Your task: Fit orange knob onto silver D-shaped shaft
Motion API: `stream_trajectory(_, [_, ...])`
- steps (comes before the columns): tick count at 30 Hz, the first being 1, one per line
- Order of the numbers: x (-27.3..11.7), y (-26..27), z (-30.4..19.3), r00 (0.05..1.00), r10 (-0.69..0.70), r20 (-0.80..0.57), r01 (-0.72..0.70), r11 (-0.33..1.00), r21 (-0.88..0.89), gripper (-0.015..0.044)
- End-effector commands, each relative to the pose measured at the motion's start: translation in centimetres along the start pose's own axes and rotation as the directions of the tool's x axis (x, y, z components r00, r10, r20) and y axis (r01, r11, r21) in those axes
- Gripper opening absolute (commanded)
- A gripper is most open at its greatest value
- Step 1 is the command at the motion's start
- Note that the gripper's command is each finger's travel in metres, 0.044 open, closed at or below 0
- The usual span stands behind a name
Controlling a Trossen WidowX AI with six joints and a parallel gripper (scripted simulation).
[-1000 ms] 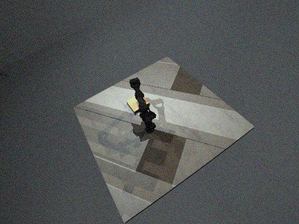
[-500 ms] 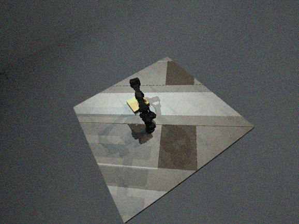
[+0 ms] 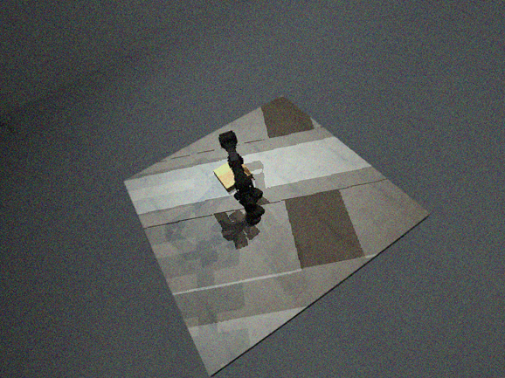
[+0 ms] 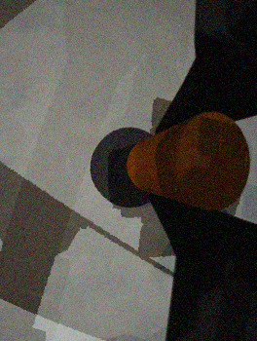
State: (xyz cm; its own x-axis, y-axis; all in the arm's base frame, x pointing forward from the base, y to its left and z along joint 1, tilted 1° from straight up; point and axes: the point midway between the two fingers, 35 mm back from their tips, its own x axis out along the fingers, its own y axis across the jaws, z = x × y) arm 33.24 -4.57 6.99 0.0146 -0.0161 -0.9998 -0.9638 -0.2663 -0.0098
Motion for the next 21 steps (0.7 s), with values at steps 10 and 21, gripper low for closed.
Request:
stream_trajectory(10, [0.42, 0.05, 0.00, 1.000, 0.001, -0.001, -0.001, 0.997, -0.079, 0.0000])
stream_trajectory(21, [0.44, 0.04, -0.01, 1.000, 0.001, -0.001, -0.001, 0.997, -0.079, 0.0000])
